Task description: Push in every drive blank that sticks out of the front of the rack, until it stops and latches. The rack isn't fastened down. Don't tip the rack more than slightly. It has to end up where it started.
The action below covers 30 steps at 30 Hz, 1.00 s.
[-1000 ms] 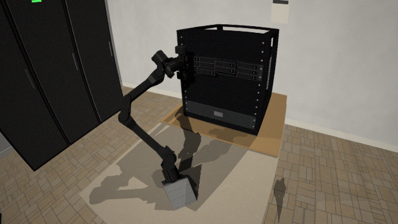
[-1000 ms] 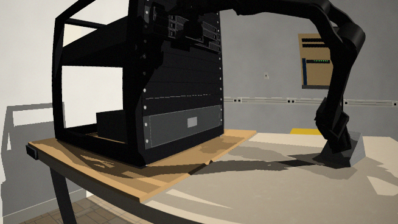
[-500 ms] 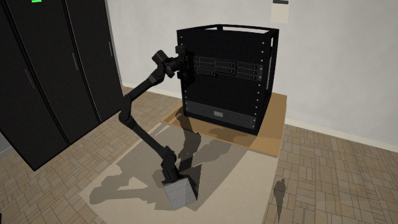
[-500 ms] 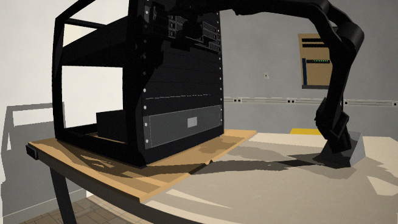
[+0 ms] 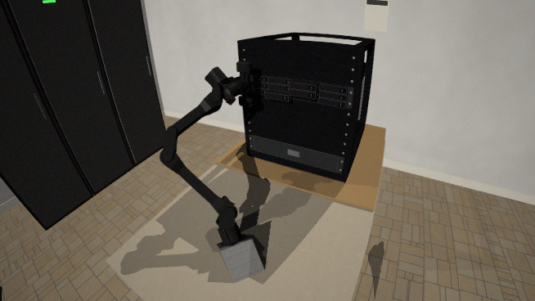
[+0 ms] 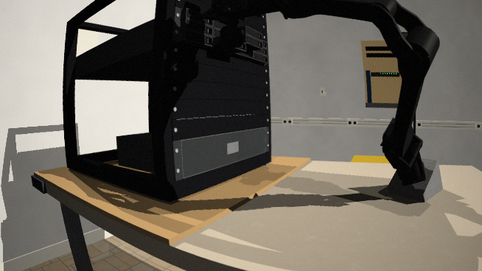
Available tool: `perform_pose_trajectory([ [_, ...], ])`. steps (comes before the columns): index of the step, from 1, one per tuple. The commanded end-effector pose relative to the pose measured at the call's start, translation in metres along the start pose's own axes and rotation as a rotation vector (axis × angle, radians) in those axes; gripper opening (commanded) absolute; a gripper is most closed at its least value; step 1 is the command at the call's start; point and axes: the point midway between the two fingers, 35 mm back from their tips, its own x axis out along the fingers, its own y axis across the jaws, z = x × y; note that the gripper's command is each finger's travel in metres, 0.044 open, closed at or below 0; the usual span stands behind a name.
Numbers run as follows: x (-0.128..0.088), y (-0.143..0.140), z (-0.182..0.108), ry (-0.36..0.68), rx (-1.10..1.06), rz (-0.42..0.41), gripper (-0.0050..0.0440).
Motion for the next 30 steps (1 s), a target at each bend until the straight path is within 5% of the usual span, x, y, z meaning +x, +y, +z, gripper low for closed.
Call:
perform_pose_trajectory([
  [1,-0.0009,-0.0056,0.0060,-0.010,-0.013,-0.014,-0.0050],
  [30,0.0051,-0.0058,0.0062,-0.010,-0.013,-0.014,-0.0050],
])
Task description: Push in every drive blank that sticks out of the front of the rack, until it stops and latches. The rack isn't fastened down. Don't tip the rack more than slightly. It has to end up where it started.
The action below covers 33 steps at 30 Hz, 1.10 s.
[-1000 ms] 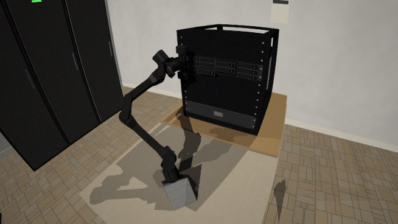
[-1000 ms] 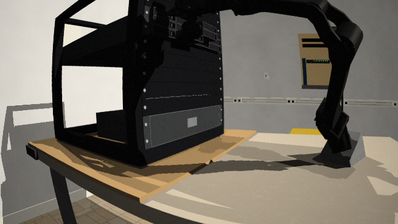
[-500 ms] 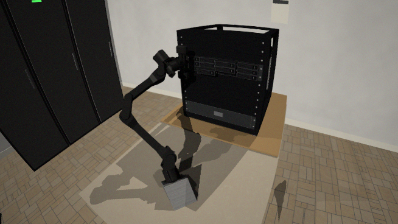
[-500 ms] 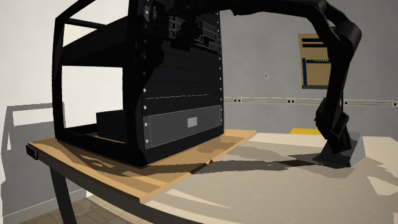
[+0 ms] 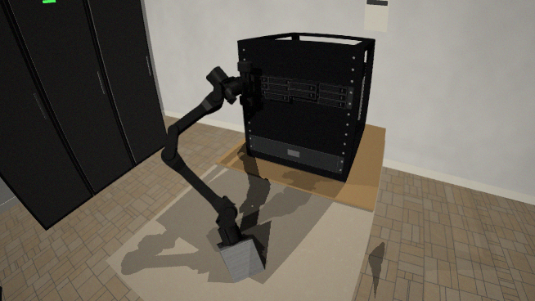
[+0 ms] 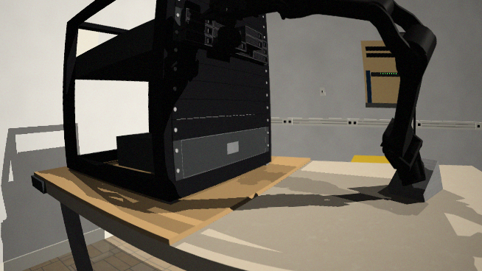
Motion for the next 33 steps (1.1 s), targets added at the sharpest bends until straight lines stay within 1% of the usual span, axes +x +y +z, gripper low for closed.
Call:
perform_pose_trajectory([
  [1,-0.001,-0.006,0.006,-0.010,-0.013,-0.014,-0.0050],
  [28,0.002,-0.006,0.006,-0.010,-0.013,-0.014,-0.0050],
  [31,-0.002,-0.006,0.006,-0.010,-0.013,-0.014,-0.0050],
  [33,-0.009,-0.006,0.006,-0.010,-0.013,-0.014,-0.0050],
])
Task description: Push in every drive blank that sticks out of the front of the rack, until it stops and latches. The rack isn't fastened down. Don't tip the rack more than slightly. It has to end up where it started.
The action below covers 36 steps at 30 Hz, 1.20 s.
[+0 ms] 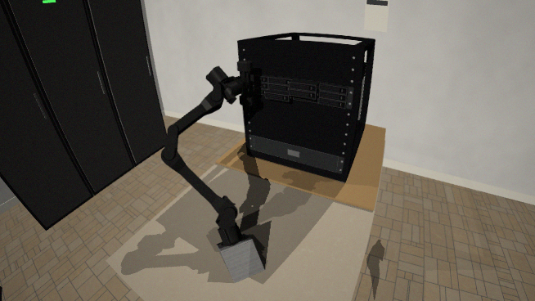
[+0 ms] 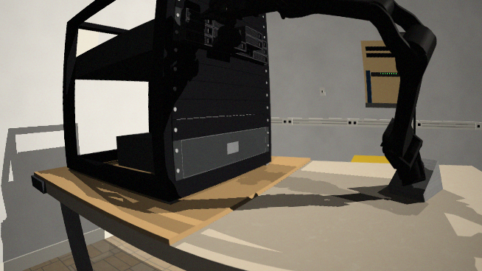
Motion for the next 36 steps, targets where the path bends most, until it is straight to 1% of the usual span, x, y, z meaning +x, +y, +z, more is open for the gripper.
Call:
perform_pose_trajectory([
  [1,-0.014,-0.004,0.005,-0.012,-0.009,-0.012,-0.0050],
  [3,-0.026,-0.004,0.005,-0.012,-0.009,-0.012,-0.0050],
  [5,-0.026,-0.004,0.005,-0.012,-0.009,-0.012,-0.0050],
  [9,-0.046,-0.004,0.005,-0.012,-0.009,-0.012,-0.0050],
  [13,-0.057,-0.003,0.005,-0.012,-0.009,-0.012,-0.0050],
  [22,-0.058,0.002,0.003,-0.012,-0.009,-0.012,-0.0050],
  [29,-0.061,0.029,-0.004,-0.012,-0.009,-0.012,-0.0050],
  [33,-0.061,0.031,-0.004,-0.012,-0.009,-0.012,-0.0050],
  [36,-0.055,0.031,-0.004,-0.012,-0.009,-0.012,-0.0050],
])
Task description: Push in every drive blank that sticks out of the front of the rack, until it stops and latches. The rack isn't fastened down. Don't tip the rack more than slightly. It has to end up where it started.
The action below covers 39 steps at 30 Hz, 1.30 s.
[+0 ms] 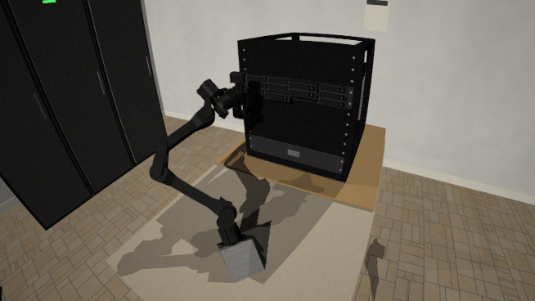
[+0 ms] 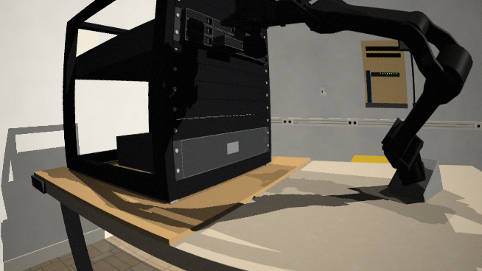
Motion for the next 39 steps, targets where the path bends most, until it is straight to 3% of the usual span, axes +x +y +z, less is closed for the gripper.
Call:
perform_pose_trajectory([
  [1,0.0072,-0.0015,0.0022,-0.005,-0.009,-0.008,-0.0050],
  [39,0.0159,-0.0086,0.0116,-0.005,-0.009,-0.008,-0.0050],
])
